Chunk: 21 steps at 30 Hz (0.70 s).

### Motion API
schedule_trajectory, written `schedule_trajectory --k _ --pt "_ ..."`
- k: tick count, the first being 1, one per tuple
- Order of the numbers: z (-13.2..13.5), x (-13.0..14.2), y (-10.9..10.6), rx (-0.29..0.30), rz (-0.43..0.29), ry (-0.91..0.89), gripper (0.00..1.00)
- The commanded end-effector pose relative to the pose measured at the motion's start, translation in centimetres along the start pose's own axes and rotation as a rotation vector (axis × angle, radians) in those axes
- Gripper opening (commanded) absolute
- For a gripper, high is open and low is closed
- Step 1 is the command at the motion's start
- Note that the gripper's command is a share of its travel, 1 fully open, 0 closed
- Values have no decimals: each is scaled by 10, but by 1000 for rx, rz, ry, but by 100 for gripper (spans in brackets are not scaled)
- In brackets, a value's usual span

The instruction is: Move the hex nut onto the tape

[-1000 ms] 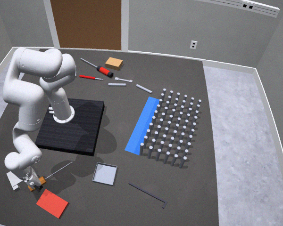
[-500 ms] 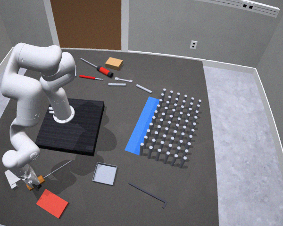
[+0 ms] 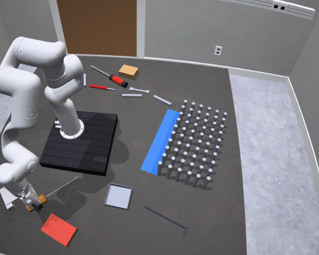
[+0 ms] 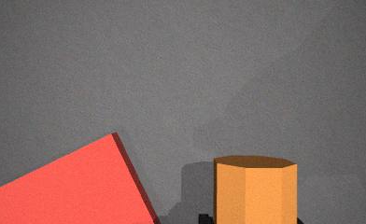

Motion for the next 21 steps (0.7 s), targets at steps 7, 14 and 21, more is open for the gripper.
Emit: schedule_trajectory --k 7,14,21 --pt "-2 1 -41 7 8 1 0" --pt "-2 1 -65 7 8 1 0" --pt "-2 1 -79 7 8 1 0"
Point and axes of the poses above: the point where the finger pads meet when closed, its own y axis out along the fingers, its own z axis across the jaws, x = y × z, the point moved 8 cm from there along -y, back along the fingers, and after that the axes turned 9 degrees about -y, right-handed, at the moved point
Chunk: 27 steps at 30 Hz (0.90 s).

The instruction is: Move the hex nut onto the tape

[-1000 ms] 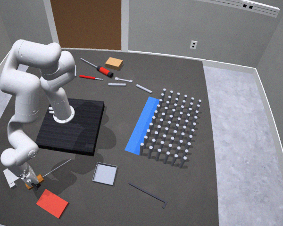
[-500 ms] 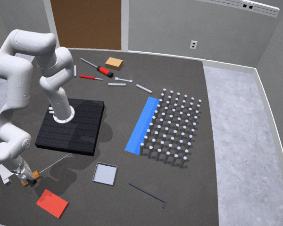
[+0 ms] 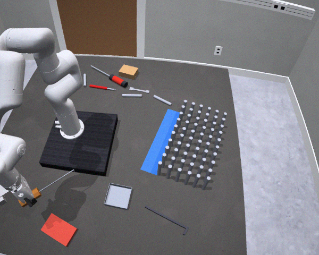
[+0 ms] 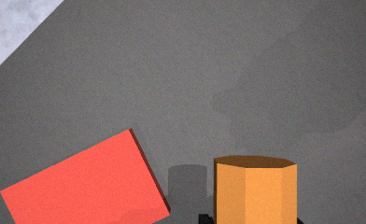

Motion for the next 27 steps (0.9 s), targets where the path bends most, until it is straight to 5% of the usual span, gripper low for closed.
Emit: schedule_trajectory --k 1,27 --pt "-1 3 -15 0 15 0 0" --pt "-1 3 -22 1 15 1 0"
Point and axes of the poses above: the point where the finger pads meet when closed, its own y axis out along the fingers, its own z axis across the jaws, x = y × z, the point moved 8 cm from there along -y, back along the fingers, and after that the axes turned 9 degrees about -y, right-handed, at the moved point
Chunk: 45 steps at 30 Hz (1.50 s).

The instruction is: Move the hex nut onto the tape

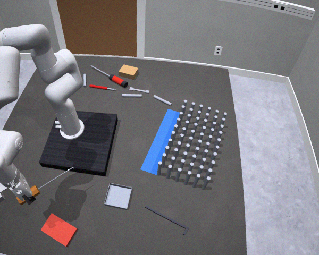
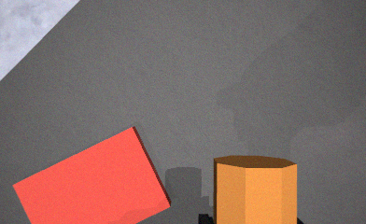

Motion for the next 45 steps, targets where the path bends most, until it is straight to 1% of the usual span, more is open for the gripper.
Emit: schedule_trajectory --k 1,5,8,11,14,17,20,22,23,24,30,37,39,40,45 --pt "-1 0 -1 -2 3 1 0" --pt "0 2 -1 -2 2 5 0" --pt "0 9 -1 -2 -1 19 0" --pt "1 23 0 -2 -2 44 0" --pt "2 43 0 -2 4 81 0" --pt "5 77 0 -3 -1 140 0" --pt "8 118 -1 -4 -1 220 0" --pt "8 118 -1 -4 -1 220 0" --pt "11 140 -1 -3 2 252 0" --pt "11 155 -1 -4 0 285 0" --pt "15 211 5 -2 3 510 0" --pt "21 278 11 -3 5 730 0" --pt "21 278 11 -3 5 730 0" --pt "25 305 13 -3 4 757 0" --pt "29 347 17 -5 6 889 0"
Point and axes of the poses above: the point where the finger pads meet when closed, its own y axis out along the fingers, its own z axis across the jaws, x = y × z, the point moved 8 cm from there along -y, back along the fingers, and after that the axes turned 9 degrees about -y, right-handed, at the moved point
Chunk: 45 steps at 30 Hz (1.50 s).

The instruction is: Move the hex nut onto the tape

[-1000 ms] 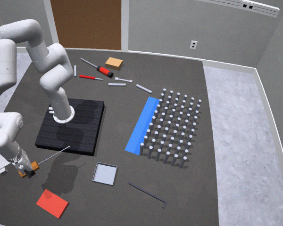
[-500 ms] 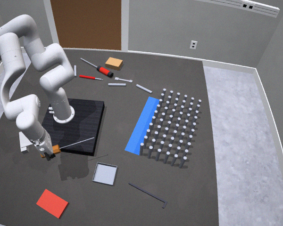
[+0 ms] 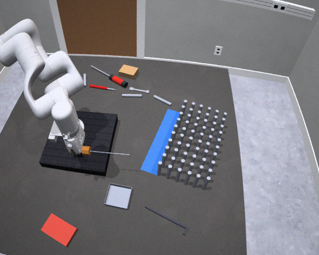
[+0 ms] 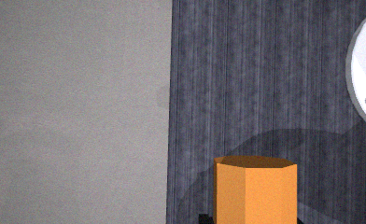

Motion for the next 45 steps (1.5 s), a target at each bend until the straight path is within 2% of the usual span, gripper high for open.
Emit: schedule_trajectory --k 1,9,11,12,24,45 --pt "55 50 -6 -62 20 164 0" --pt "109 97 0 -62 17 272 0" --pt "109 97 0 -62 17 272 0" --pt "130 115 -1 -61 17 276 0" --pt "219 199 -13 -60 17 283 0" --pt "219 199 -13 -60 17 283 0"
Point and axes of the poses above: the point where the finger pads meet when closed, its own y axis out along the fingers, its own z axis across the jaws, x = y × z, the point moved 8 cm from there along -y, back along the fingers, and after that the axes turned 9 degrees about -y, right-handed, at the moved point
